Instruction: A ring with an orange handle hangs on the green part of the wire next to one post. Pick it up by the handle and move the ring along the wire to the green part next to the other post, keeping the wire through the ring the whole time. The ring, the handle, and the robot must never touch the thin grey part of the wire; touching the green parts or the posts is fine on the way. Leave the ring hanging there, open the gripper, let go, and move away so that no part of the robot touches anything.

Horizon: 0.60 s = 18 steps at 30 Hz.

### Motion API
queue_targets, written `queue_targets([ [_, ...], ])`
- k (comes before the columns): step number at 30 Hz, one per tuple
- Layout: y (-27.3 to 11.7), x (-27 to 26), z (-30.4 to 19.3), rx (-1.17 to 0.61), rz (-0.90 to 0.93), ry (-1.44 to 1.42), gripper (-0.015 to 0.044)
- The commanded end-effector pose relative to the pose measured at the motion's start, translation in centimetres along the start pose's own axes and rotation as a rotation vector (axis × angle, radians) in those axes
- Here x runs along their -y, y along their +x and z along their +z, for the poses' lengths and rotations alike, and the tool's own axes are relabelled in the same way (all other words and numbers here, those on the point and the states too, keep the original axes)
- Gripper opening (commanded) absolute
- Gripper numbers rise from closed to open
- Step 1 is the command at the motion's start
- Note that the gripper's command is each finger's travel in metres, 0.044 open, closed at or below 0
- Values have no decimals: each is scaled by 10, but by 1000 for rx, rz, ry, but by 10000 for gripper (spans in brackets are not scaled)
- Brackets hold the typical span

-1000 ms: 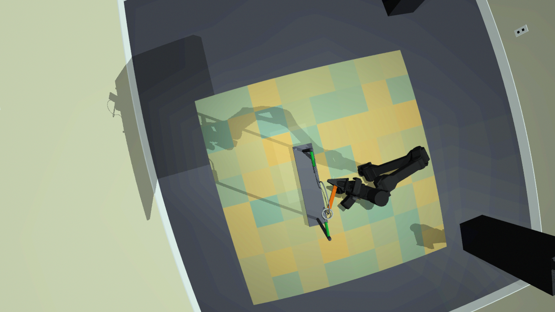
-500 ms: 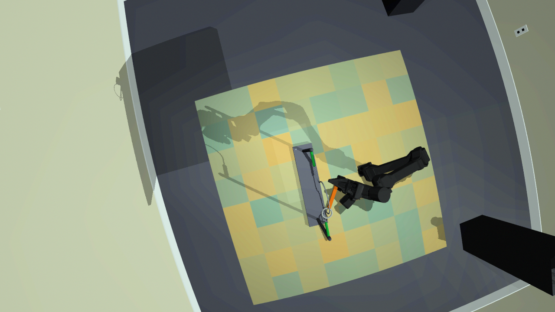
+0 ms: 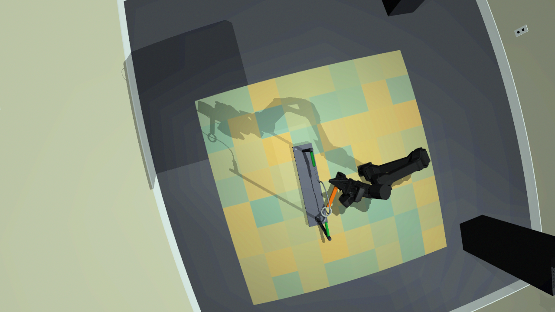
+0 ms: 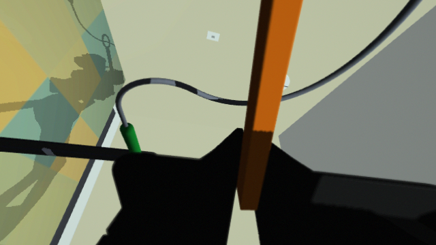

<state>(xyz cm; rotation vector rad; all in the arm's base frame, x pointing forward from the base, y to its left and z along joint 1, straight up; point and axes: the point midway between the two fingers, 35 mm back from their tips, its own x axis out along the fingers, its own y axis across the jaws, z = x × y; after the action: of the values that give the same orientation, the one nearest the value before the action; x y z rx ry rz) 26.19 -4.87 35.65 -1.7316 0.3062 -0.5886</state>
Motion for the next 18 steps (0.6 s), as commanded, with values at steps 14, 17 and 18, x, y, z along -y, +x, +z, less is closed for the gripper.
queue_targets([
  [14, -2, -20, -3, -5, 10, 25, -150],
  [17, -3, -27, -3, -9, 27, 55, -150],
  [18, -3, -29, -3, -10, 34, 68, -150],
])
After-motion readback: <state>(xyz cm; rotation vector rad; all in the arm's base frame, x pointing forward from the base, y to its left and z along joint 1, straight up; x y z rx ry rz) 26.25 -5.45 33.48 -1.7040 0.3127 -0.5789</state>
